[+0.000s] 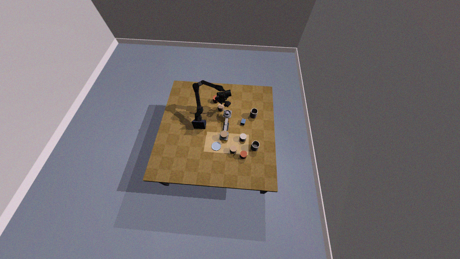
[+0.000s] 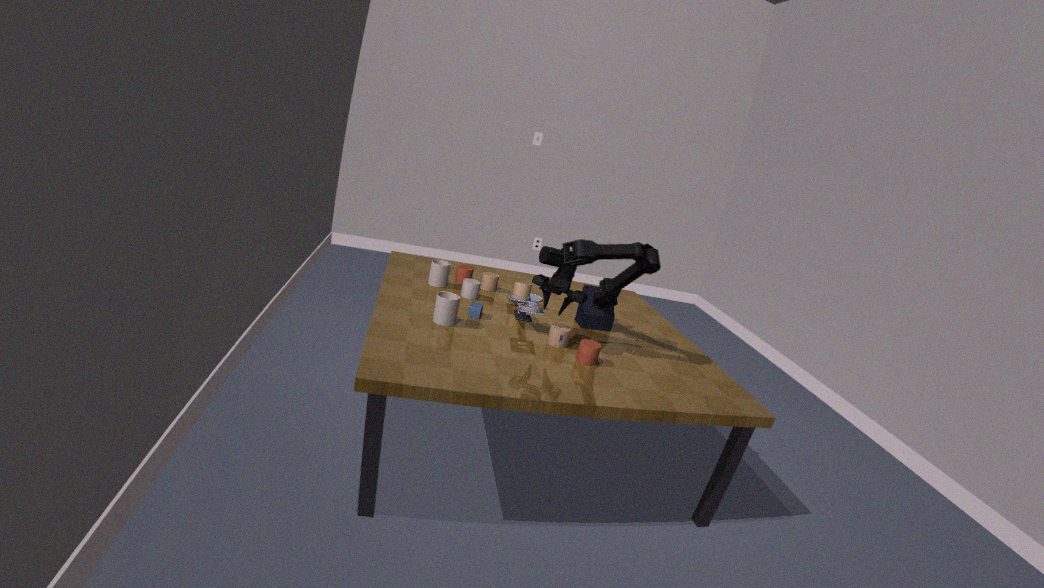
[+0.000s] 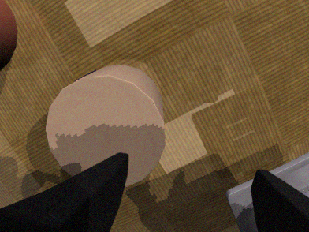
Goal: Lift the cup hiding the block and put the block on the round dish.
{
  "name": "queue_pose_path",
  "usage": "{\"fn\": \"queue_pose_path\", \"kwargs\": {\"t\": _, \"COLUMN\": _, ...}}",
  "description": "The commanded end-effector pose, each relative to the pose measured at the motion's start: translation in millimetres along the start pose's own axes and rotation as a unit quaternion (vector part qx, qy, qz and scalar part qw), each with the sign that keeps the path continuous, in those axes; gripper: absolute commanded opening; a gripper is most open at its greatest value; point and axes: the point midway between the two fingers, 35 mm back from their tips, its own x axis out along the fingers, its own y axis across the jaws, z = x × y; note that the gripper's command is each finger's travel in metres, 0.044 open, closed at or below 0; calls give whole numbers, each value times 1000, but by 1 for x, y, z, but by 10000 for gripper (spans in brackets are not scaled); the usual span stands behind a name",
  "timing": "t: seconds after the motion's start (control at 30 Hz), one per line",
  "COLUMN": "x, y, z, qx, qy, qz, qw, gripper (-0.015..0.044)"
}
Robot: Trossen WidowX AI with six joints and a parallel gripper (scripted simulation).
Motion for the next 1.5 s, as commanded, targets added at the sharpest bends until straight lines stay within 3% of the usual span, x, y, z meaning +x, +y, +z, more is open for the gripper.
{"fn": "queue_pose_path", "kwargs": {"t": 0.0, "x": -2, "y": -7, "z": -1, "qx": 63, "qy": 3, "qz": -6, "qw": 998, "gripper": 260}}
{"fn": "queue_pose_path", "kwargs": {"t": 0.7, "x": -10, "y": -36, "z": -13, "qx": 409, "qy": 15, "qz": -12, "qw": 912, "gripper": 260}}
{"fn": "queue_pose_path", "kwargs": {"t": 0.87, "x": -14, "y": -59, "z": -12, "qx": 387, "qy": 3, "qz": -30, "qw": 922, "gripper": 260}}
{"fn": "queue_pose_path", "kwargs": {"t": 1.47, "x": -16, "y": -72, "z": -22, "qx": 645, "qy": 16, "qz": -20, "qw": 764, "gripper": 260}}
